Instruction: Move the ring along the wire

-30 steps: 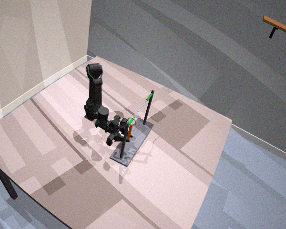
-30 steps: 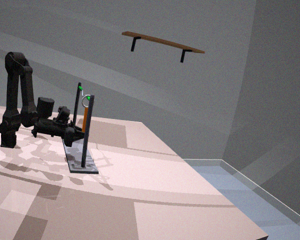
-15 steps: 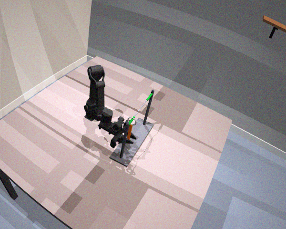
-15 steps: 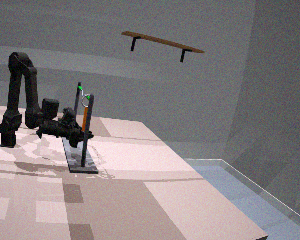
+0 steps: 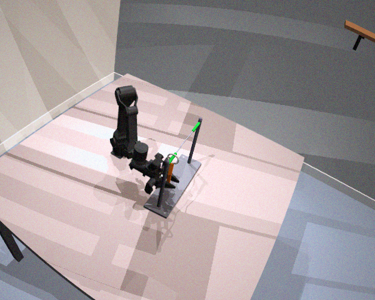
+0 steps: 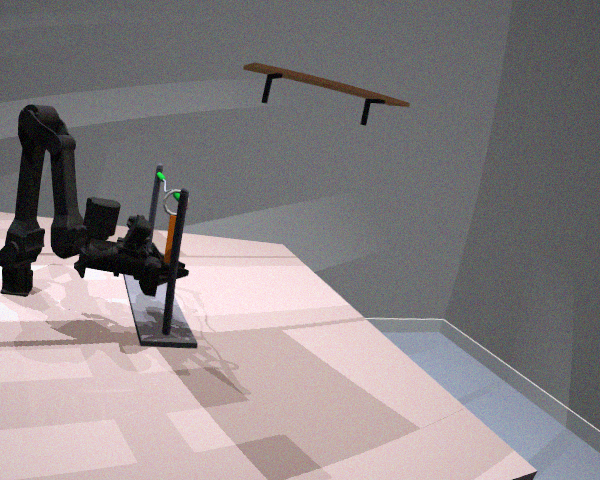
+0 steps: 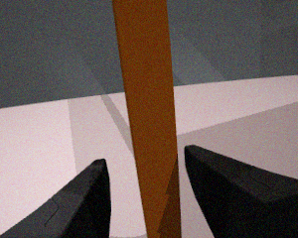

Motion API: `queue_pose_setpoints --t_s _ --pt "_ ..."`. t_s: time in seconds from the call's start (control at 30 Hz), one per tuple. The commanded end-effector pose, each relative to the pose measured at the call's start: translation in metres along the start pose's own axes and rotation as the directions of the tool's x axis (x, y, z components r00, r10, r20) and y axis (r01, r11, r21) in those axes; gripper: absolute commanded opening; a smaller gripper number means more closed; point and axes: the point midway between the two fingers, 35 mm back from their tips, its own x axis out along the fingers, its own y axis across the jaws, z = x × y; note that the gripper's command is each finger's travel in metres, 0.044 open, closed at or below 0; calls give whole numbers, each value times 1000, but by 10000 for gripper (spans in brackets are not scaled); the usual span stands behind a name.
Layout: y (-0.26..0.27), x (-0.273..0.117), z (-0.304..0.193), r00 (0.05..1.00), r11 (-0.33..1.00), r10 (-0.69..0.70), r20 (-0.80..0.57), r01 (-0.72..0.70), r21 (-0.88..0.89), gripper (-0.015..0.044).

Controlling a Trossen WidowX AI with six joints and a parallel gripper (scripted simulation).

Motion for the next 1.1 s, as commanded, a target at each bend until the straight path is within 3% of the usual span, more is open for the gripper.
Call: queue_pose_setpoints --t_s 0.0,0.33,1.07 --pt "0 0 0 1000 1000 0 0 0 0 107" --pt "0 0 0 1000 1000 0 0 0 0 -150" --pt "-2 -1 13 1000 1000 -13 3 13 3 -150"
